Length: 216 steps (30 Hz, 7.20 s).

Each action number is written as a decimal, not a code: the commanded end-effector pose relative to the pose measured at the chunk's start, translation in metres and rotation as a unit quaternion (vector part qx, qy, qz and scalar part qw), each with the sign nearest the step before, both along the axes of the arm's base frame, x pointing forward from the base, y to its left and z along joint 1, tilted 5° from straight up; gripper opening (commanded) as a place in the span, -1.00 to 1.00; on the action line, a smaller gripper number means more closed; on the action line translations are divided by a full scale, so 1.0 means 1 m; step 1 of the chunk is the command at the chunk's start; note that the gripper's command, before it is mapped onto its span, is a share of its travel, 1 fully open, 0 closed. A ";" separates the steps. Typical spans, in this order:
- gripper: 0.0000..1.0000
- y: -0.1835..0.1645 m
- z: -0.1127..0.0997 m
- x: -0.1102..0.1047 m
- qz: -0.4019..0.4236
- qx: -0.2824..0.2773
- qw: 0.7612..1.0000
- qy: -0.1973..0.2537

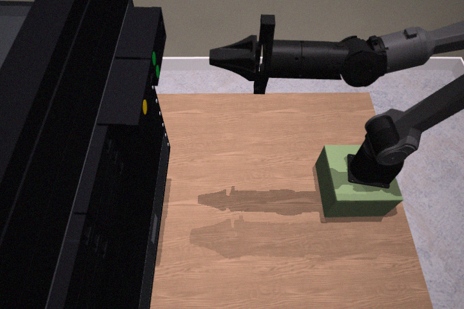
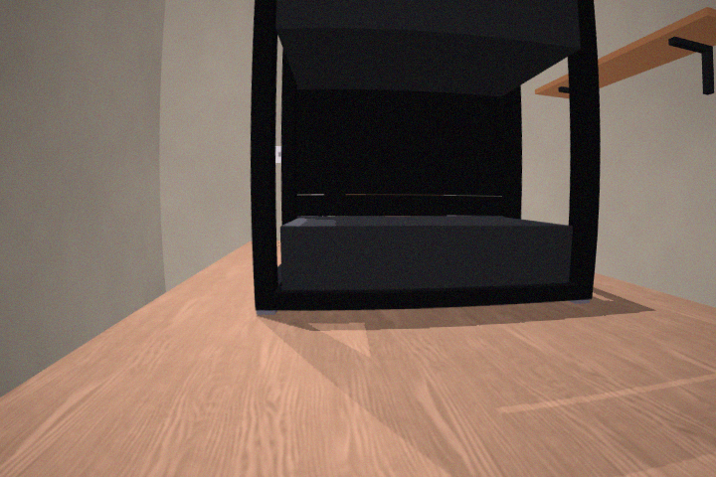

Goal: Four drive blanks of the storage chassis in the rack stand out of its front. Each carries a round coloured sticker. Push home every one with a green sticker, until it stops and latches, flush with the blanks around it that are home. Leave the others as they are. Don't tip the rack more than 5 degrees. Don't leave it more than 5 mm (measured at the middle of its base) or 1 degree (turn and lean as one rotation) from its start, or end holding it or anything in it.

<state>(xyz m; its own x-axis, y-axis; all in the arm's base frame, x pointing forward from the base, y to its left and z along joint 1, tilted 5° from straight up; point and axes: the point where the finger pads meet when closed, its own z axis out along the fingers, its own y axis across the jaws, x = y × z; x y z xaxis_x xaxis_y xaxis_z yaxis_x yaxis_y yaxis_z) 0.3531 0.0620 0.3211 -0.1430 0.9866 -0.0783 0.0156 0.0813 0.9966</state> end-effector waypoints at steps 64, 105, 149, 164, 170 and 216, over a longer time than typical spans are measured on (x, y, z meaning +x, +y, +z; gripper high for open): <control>-1.00 0.008 0.003 0.067 0.003 0.001 1.000 -0.003; -1.00 0.013 0.001 0.096 0.003 0.001 1.000 -0.003; -1.00 0.014 -0.002 0.102 0.003 0.001 1.000 -0.003; -1.00 0.014 -0.002 0.105 0.003 0.001 1.000 -0.003; -1.00 0.014 -0.003 0.107 0.003 0.001 1.000 -0.003; -1.00 0.008 -0.002 0.068 0.003 0.001 1.000 -0.003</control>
<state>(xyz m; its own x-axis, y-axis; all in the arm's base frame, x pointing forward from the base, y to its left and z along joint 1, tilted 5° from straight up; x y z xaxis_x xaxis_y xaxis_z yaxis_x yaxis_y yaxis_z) 0.4332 0.0719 0.3185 -0.1482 0.9859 -0.0780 0.0094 0.0803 0.9967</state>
